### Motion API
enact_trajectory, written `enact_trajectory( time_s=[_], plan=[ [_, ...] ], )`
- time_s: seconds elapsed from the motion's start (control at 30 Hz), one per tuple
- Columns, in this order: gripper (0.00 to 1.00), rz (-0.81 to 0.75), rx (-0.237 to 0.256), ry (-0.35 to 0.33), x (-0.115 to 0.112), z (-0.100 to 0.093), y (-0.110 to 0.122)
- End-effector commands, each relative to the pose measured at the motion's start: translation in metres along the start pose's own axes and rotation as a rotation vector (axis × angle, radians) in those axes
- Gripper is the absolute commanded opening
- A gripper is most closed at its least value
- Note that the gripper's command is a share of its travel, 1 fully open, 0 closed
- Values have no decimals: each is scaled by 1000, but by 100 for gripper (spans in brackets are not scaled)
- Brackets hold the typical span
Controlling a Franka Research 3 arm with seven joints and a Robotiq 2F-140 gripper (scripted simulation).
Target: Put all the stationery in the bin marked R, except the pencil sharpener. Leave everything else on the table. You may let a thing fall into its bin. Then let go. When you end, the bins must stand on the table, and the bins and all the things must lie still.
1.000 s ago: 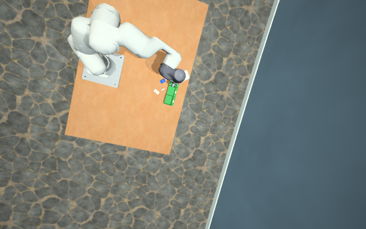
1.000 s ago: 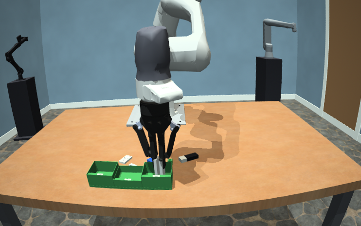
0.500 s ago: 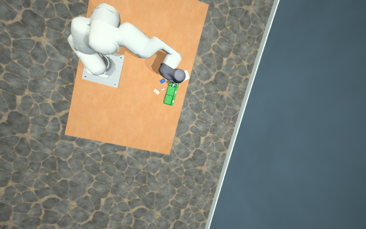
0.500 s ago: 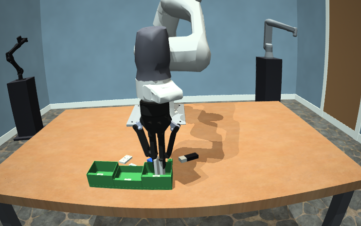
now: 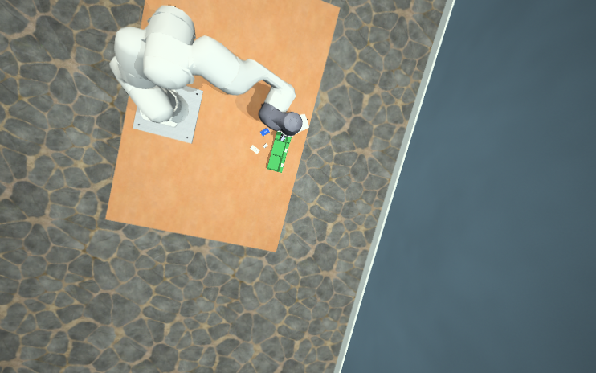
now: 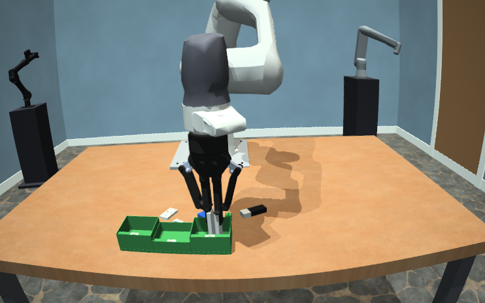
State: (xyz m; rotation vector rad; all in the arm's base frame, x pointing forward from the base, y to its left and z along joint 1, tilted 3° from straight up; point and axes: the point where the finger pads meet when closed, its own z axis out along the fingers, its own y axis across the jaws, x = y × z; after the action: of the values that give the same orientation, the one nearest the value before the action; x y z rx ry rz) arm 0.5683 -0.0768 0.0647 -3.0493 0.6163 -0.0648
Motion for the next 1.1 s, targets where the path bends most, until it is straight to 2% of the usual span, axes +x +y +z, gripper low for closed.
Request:
enact_trajectory(
  time_s=[0.0,0.63,0.9,1.07],
  plan=[
    [5,-3,0,0,0,-5,0],
    [5,-3,0,0,0,-25,0],
    [5,-3,0,0,0,-56,0],
    [5,-3,0,0,0,-56,0]
  ],
)
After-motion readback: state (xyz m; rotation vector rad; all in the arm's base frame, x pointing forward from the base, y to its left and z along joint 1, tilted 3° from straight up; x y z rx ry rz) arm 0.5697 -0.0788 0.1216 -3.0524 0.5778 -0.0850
